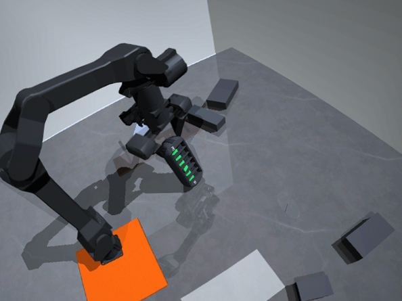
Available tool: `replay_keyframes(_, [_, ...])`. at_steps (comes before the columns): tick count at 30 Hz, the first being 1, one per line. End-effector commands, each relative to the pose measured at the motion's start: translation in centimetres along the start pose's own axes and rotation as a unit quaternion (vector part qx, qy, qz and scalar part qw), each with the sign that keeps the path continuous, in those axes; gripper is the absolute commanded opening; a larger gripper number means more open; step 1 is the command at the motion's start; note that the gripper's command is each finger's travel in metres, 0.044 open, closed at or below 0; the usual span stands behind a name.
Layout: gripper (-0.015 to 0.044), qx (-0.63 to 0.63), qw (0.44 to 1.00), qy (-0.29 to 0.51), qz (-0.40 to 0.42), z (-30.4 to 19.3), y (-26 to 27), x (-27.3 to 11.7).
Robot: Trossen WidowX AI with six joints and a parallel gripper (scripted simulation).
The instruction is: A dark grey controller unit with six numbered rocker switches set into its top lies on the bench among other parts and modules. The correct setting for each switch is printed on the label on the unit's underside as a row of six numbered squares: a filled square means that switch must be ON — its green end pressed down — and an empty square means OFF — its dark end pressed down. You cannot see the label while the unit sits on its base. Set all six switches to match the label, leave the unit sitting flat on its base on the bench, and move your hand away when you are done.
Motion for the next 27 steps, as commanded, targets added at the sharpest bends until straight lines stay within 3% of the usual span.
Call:
replay_keyframes(1, [0.0338, 0.003, 1.000, -0.001, 0.006, 0.3, 0.3, 0.5])
replay_keyframes(27, [0.0338, 0.003, 1.000, -0.002, 0.007, 2.2, 0.8, 1.1])
Point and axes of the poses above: the point midway between the two fingers, 35 mm back from their tips, its own x axis out along the fingers, its own y axis across the jaws, z = x × y, the point moved 1 cm from there along -x, back along the fingers, and after that the axes turned 15 degrees about x, right-handed, at the moved point
